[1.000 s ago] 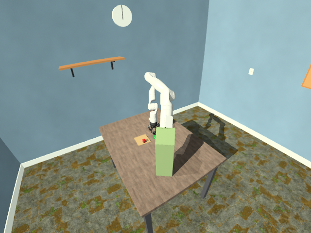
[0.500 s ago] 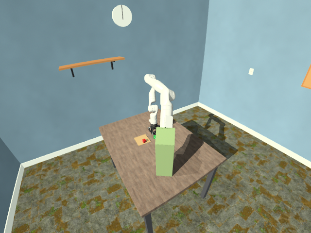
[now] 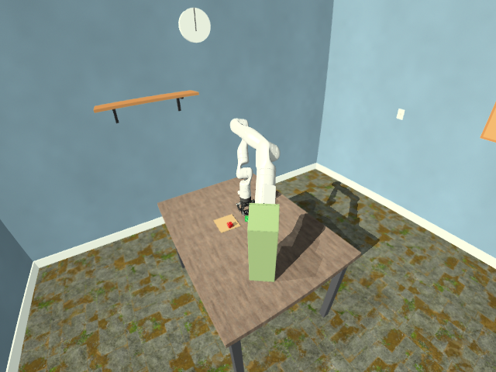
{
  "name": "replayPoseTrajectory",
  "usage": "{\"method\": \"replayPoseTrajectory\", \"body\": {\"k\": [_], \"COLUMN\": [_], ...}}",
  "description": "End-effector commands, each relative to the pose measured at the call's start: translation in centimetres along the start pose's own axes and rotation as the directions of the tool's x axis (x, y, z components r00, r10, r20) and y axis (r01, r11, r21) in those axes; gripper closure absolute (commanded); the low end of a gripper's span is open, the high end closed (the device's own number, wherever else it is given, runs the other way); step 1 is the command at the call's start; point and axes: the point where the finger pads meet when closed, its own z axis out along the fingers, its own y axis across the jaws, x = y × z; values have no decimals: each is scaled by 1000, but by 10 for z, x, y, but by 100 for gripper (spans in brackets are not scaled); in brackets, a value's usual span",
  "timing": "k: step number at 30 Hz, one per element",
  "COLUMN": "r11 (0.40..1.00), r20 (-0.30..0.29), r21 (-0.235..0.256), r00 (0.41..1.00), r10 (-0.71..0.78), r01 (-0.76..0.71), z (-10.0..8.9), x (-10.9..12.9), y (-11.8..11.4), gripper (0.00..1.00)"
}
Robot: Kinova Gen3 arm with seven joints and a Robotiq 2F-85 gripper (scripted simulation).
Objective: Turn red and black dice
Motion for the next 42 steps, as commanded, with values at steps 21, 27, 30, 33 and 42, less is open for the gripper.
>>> {"method": "replayPoseTrajectory", "body": {"k": [21,27,30,33,42], "r11": [1000,1000,1000,1000,1000], "r20": [-1,-1,-1,-1,-1], "r21": [0,0,0,0,0], "r00": [1000,1000,1000,1000,1000], "r10": [0,0,0,0,0], "r01": [0,0,0,0,0], "z": [0,0,0,0,0], "x": [0,0,0,0,0], "y": [0,0,0,0,0], "gripper": [74,74,74,74,74]}}
